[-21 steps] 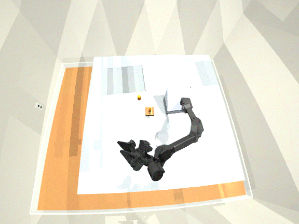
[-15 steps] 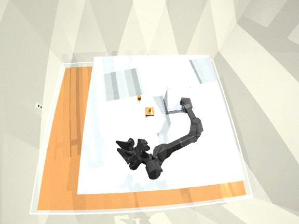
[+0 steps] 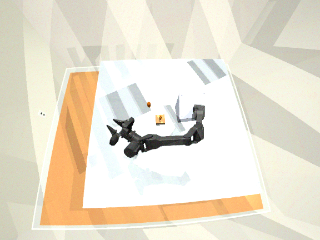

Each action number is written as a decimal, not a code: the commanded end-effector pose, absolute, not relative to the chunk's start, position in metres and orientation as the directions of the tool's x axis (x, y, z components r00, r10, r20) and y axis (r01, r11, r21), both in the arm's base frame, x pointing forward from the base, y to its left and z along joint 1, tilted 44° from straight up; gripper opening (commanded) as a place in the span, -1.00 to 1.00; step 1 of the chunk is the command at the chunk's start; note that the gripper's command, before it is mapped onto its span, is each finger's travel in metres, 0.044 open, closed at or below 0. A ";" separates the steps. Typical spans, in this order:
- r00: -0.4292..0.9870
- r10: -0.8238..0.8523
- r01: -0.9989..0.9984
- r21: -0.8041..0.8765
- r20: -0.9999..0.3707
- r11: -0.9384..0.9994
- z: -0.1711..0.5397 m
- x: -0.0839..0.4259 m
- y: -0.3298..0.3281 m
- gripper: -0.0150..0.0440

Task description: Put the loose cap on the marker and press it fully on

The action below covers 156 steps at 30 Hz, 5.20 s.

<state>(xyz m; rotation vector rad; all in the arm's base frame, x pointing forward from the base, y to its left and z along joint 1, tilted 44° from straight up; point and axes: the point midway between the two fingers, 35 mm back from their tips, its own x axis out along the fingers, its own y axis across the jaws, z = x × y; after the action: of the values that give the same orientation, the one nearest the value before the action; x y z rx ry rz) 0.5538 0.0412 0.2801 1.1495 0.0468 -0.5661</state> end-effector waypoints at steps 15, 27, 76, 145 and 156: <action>0.282 0.052 0.857 0.275 -0.958 0.435 0.005 0.495 -0.038 0.34; -0.095 0.684 0.962 0.109 -0.723 0.248 -0.078 0.383 -0.046 0.34; -0.095 0.687 0.963 0.109 -0.721 0.248 -0.144 0.369 0.022 0.34; -0.097 0.686 0.963 0.106 -0.721 0.248 -0.032 0.339 0.011 -0.49; -0.098 0.687 0.963 0.105 -0.720 0.248 -0.008 0.320 0.021 -0.49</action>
<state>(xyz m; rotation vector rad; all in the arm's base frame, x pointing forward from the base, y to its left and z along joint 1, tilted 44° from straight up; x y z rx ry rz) 0.3265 0.0176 -0.0137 1.5001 1.8485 -0.5225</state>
